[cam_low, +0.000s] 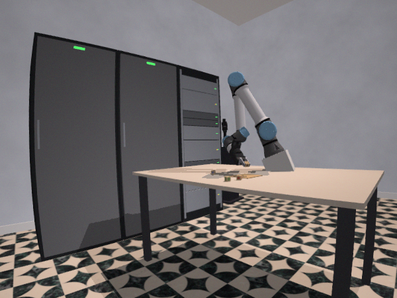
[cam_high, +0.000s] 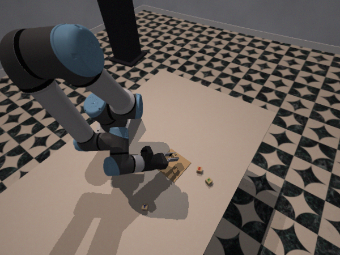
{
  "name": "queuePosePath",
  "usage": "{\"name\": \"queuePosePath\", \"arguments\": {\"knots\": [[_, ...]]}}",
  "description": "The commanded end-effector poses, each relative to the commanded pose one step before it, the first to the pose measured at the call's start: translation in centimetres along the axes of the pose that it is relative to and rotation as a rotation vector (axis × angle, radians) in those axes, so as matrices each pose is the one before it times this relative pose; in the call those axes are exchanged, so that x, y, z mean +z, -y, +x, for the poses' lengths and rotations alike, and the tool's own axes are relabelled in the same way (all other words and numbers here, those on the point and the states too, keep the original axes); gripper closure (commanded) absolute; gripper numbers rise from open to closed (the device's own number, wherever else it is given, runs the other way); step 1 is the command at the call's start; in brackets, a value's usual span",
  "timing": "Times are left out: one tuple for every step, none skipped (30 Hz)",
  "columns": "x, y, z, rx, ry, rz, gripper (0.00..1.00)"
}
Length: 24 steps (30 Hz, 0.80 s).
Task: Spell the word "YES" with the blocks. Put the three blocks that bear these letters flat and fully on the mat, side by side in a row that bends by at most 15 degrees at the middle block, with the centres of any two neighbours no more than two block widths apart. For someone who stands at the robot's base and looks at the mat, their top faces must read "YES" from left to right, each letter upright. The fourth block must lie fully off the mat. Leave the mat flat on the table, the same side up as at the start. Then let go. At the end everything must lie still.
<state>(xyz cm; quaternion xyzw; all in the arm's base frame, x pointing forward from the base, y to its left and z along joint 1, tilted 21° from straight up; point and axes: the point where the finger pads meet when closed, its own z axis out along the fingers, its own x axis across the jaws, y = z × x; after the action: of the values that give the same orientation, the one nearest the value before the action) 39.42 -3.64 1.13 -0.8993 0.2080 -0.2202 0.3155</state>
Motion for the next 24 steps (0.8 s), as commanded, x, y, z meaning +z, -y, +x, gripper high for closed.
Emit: {"name": "queuePosePath", "arguments": {"knots": [[0.066, -0.131, 0.076, -0.00143, -0.00123, 0.00304, 0.51], [0.039, -0.093, 0.011, 0.00002, -0.00013, -0.0003, 0.51], [0.051, -0.119, 0.016, 0.00003, -0.00022, -0.00033, 0.51], [0.063, -0.145, 0.02, 0.00004, -0.00031, -0.00037, 0.51], [0.0, 0.0, 0.0, 0.0, 0.0, 0.0, 0.51], [0.0, 0.0, 0.0, 0.0, 0.0, 0.0, 0.51], [0.077, -0.165, 0.023, 0.00007, -0.00032, -0.00029, 0.51], [0.09, -0.187, 0.021, -0.00021, -0.00035, -0.00029, 0.51], [0.106, -0.202, 0.022, -0.00032, -0.00023, -0.00028, 0.51], [0.125, -0.211, 0.001, -0.00005, 0.0, -0.00008, 0.51], [0.136, -0.224, -0.003, 0.0, 0.00004, -0.00004, 0.51], [0.143, -0.236, -0.003, 0.0, 0.00005, -0.00005, 0.51], [0.148, -0.245, -0.003, 0.0, 0.00005, -0.00005, 0.51], [0.151, -0.249, -0.004, 0.0, 0.00005, -0.00005, 0.51], [0.151, -0.251, -0.002, 0.0, 0.00005, -0.00005, 0.51], [0.15, -0.247, -0.004, 0.0, 0.00004, -0.00004, 0.51], [0.146, -0.241, -0.002, 0.0, 0.00002, -0.00002, 0.51], [0.14, -0.229, -0.002, 0.0, 0.00001, -0.00001, 0.51], [0.131, -0.216, -0.001, 0.0, 0.0, 0.0, 0.51], [0.121, -0.198, -0.002, 0.0, -0.00001, 0.00001, 0.51], [0.109, -0.179, 0.0, 0.0, -0.00001, 0.00001, 0.51], [0.0, 0.0, 0.0, 0.0, 0.0, 0.0, 0.51], [0.0, 0.0, 0.0, 0.0, 0.0, 0.0, 0.51], [0.104, -0.142, -0.006, -0.00027, 0.00015, 0.00021, 0.51]]}}
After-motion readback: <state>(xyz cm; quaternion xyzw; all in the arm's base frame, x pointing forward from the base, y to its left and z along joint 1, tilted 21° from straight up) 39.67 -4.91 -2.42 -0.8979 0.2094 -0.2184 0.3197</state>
